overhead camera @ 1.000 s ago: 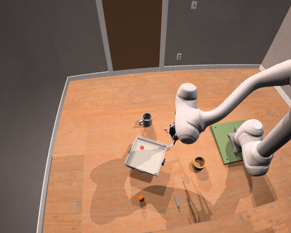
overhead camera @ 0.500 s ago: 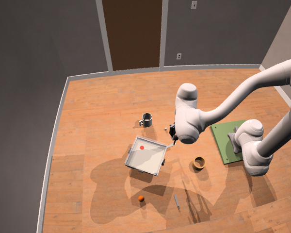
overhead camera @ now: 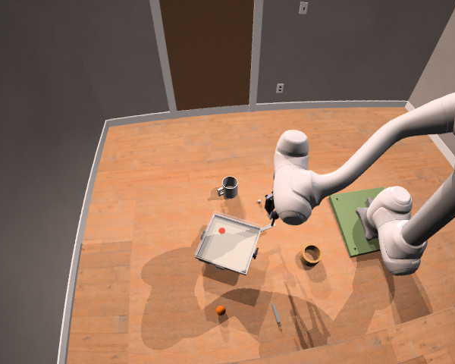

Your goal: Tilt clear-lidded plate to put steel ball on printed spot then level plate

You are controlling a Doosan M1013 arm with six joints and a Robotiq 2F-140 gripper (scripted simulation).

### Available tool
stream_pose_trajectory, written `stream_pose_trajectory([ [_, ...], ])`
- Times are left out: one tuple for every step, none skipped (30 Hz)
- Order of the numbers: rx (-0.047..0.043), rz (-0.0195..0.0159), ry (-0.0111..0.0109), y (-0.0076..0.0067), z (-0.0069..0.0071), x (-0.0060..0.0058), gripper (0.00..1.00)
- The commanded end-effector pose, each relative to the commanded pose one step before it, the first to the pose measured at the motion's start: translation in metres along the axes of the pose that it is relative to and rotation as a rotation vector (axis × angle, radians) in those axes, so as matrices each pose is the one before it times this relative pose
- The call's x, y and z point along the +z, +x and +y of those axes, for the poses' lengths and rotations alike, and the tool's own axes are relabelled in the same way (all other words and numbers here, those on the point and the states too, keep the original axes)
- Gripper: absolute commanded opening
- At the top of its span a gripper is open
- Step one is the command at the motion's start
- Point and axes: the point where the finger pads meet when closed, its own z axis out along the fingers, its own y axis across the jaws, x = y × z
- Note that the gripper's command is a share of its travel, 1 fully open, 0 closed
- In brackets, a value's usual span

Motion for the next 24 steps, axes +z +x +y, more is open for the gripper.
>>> stream_pose_trajectory([
  [-0.00820, -0.00172, 0.00679, 0.00214, -0.00283, 0.00464, 0.36],
  [0.00000, 0.00000, 0.00000, 0.00000, 0.00000, 0.00000, 0.36],
  [0.00000, 0.00000, 0.00000, 0.00000, 0.00000, 0.00000, 0.36],
  [0.00000, 0.00000, 0.00000, 0.00000, 0.00000, 0.00000, 0.36],
  [0.00000, 0.00000, 0.00000, 0.00000, 0.00000, 0.00000, 0.36],
  [0.00000, 0.00000, 0.00000, 0.00000, 0.00000, 0.00000, 0.36],
  [0.00000, 0.00000, 0.00000, 0.00000, 0.00000, 0.00000, 0.36],
  [0.00000, 0.00000, 0.00000, 0.00000, 0.00000, 0.00000, 0.36],
  [0.00000, 0.00000, 0.00000, 0.00000, 0.00000, 0.00000, 0.36],
  [0.00000, 0.00000, 0.00000, 0.00000, 0.00000, 0.00001, 0.36],
  [0.00000, 0.00000, 0.00000, 0.00000, 0.00000, 0.00000, 0.36],
  [0.00000, 0.00000, 0.00000, 0.00000, 0.00000, 0.00000, 0.36],
  [0.00000, 0.00000, 0.00000, 0.00000, 0.00000, 0.00003, 0.36],
  [0.00000, 0.00000, 0.00000, 0.00000, 0.00000, 0.00006, 0.36],
  [0.00000, 0.00000, 0.00000, 0.00000, 0.00000, 0.00009, 0.36],
  [0.00000, 0.00000, 0.00000, 0.00000, 0.00000, 0.00013, 0.36],
  [0.00000, 0.00000, 0.00000, 0.00000, 0.00000, 0.00017, 0.36],
  [0.00000, 0.00000, 0.00000, 0.00000, 0.00000, 0.00022, 0.36],
  [0.00000, 0.00000, 0.00000, 0.00000, 0.00000, 0.00027, 0.36],
  [0.00000, 0.00000, 0.00000, 0.00000, 0.00000, 0.00033, 0.36],
  [0.00000, 0.00000, 0.00000, 0.00000, 0.00000, 0.00038, 0.36],
  [0.00000, 0.00000, 0.00000, 0.00001, 0.00000, 0.00044, 0.36],
  [0.00000, 0.00000, 0.00000, 0.00001, 0.00000, 0.00050, 0.36],
  [0.00000, 0.00000, 0.00000, 0.00001, 0.00000, 0.00056, 0.36],
])
